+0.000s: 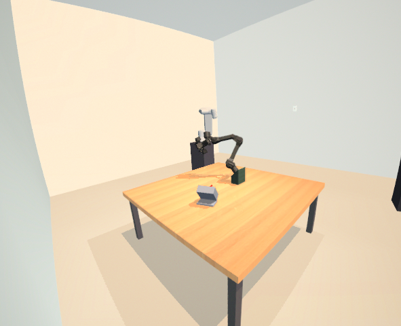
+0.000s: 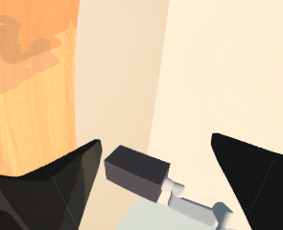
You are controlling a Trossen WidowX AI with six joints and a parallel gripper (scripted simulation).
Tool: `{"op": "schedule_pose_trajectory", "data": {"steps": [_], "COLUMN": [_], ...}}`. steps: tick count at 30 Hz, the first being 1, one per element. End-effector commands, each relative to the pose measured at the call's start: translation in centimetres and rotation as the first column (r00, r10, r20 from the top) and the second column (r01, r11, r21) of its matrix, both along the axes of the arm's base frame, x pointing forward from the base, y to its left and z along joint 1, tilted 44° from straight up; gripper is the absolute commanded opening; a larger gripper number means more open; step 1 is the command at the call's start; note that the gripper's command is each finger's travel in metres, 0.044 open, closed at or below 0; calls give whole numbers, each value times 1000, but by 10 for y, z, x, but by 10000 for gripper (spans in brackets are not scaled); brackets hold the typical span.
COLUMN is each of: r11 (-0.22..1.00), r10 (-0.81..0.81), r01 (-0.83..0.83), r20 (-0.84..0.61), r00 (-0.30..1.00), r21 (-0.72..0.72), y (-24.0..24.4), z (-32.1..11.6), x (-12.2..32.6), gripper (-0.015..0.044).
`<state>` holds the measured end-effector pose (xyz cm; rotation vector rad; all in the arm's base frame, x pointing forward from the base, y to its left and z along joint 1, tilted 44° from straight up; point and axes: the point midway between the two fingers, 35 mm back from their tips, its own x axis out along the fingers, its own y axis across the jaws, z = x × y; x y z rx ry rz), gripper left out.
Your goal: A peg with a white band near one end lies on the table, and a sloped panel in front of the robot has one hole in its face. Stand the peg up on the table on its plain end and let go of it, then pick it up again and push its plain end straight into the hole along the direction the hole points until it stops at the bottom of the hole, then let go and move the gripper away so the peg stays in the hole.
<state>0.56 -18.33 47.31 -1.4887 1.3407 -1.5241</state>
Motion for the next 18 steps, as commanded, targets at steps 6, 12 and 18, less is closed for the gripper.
{"op": "schedule_pose_trajectory", "data": {"steps": [6,12,18], "r11": [990,956,909], "r10": [108,220,311], "r01": [-108,-219,-305], "r20": [5,19,25], "r00": [994,975,950], "r21": [90,195,285], "y": [-27,-45,-54], "z": [-25,-52,-77], "x": [35,74,109], "gripper": [440,440,440]}}
